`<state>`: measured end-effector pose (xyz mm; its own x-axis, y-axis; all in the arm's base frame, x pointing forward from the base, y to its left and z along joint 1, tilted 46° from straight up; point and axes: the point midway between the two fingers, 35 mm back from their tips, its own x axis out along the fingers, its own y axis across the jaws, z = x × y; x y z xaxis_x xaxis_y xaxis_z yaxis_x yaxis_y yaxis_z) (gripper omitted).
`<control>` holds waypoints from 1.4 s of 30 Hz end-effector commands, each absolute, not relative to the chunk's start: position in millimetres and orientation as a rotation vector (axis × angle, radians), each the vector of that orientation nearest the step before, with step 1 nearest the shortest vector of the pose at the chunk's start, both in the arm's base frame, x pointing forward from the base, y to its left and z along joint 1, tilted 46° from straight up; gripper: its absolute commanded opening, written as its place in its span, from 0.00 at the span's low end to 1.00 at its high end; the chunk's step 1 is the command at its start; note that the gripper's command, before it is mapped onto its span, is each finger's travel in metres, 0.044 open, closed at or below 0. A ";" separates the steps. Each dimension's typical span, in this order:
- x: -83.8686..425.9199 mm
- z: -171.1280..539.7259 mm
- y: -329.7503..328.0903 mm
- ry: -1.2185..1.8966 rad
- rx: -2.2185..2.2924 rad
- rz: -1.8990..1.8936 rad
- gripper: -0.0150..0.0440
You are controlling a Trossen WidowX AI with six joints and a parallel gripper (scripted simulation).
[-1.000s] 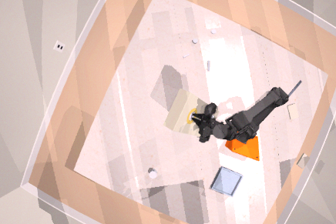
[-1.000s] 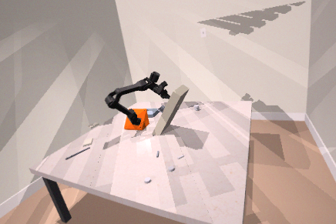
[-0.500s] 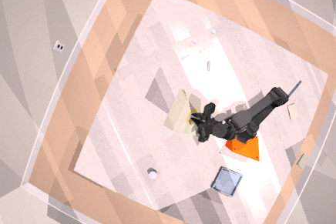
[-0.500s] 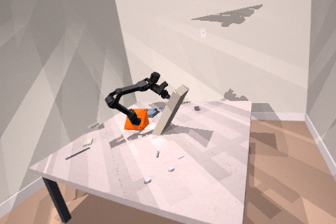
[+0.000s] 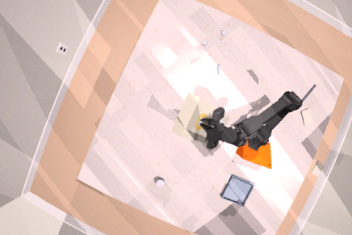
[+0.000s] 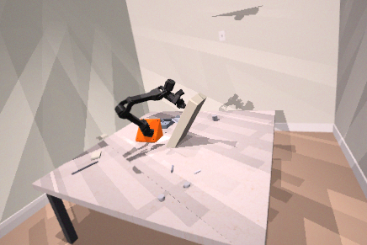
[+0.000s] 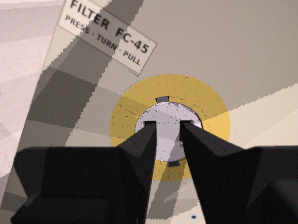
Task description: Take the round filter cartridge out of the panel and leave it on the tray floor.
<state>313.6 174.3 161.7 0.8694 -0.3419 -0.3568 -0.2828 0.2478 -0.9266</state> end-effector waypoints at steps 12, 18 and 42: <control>319.1 158.2 170.9 0.565 -1.341 -0.040 0.40; 319.7 158.0 170.6 0.565 -1.341 -0.040 0.40; 320.6 157.7 170.4 0.589 -1.672 0.059 0.25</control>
